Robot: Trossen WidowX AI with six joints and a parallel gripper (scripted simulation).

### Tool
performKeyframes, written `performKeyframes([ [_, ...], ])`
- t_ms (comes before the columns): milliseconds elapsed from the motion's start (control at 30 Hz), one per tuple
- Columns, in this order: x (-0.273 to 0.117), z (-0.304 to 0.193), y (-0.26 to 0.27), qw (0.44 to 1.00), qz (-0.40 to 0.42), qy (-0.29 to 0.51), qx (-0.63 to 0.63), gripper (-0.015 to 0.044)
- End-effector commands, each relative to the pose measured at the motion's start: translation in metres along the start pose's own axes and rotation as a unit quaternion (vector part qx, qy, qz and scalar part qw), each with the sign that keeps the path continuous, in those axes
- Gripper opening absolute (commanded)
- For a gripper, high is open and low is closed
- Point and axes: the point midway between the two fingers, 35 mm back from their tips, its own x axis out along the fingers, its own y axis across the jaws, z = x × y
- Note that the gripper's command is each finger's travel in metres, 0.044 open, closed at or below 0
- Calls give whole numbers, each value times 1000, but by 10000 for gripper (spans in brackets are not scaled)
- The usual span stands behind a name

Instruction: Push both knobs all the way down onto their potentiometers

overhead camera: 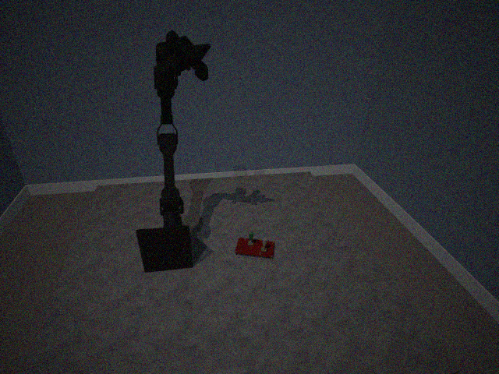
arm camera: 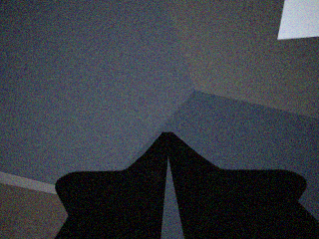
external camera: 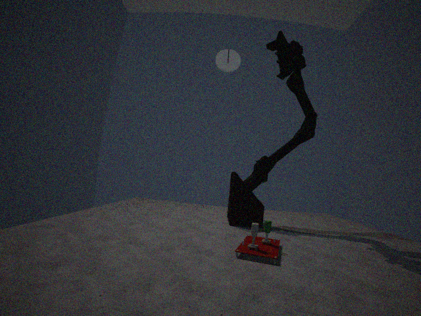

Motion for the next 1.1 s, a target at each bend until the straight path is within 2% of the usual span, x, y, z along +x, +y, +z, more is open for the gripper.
performKeyframes([
  [0,24,-31,18,998,35,29,51,0],
  [533,86,-130,122,952,167,159,203,0],
  [1067,95,-229,253,856,263,331,296,0],
])
